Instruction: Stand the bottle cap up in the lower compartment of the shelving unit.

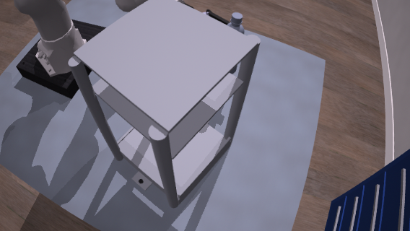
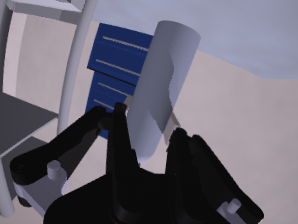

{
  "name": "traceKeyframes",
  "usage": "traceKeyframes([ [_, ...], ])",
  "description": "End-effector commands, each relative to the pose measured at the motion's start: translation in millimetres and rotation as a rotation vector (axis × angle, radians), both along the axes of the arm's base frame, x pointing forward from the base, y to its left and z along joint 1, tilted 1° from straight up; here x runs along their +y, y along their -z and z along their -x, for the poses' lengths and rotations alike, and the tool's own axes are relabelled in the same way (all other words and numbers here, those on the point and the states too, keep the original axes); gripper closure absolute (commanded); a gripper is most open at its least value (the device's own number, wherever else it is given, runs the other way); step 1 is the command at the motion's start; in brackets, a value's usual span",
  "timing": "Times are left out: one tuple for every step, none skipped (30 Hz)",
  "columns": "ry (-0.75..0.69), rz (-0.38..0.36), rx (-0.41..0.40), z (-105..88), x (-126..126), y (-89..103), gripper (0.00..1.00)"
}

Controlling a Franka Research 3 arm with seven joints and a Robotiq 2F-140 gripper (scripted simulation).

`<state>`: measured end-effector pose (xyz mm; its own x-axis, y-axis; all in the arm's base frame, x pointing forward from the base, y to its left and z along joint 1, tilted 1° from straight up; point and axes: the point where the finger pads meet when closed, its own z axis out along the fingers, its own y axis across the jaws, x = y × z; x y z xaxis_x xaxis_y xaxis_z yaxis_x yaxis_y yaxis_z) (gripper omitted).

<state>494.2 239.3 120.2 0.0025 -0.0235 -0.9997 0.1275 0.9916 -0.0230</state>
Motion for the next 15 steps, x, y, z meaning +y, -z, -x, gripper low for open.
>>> traceKeyframes([
  [-0.001, -0.016, -0.013, -1.7, -4.0, -4.6, 1.0],
  [-0.001, -0.016, -0.013, -1.4, -6.6, -4.6, 1.0],
  [-0.001, -0.016, -0.013, -1.1, -9.3, -4.6, 1.0],
  [-0.001, -0.016, -0.013, -0.7, -12.1, -4.6, 1.0],
  [-0.001, -0.016, -0.013, -0.3, -15.0, -4.6, 1.0],
  [-0.001, -0.016, -0.013, 0.0, -17.9, -4.6, 1.0],
  [-0.001, -0.016, -0.013, 0.4, -20.9, -4.7, 1.0],
  [-0.001, -0.016, -0.013, 0.8, -23.9, -4.7, 1.0],
  [-0.001, -0.016, -0.013, 1.2, -26.9, -4.7, 1.0],
  [-0.001, -0.016, -0.013, 1.6, -30.0, -4.7, 1.0],
  [-0.001, -0.016, -0.013, 2.0, -33.1, -4.7, 1.0],
  [-0.001, -0.016, -0.013, 2.4, -36.1, -4.7, 1.0],
  [-0.001, -0.016, -0.013, 2.8, -39.2, -4.8, 1.0],
  [-0.001, -0.016, -0.013, 3.2, -42.3, -4.8, 1.0],
  [-0.001, -0.016, -0.013, 3.6, -45.3, -4.8, 1.0],
])
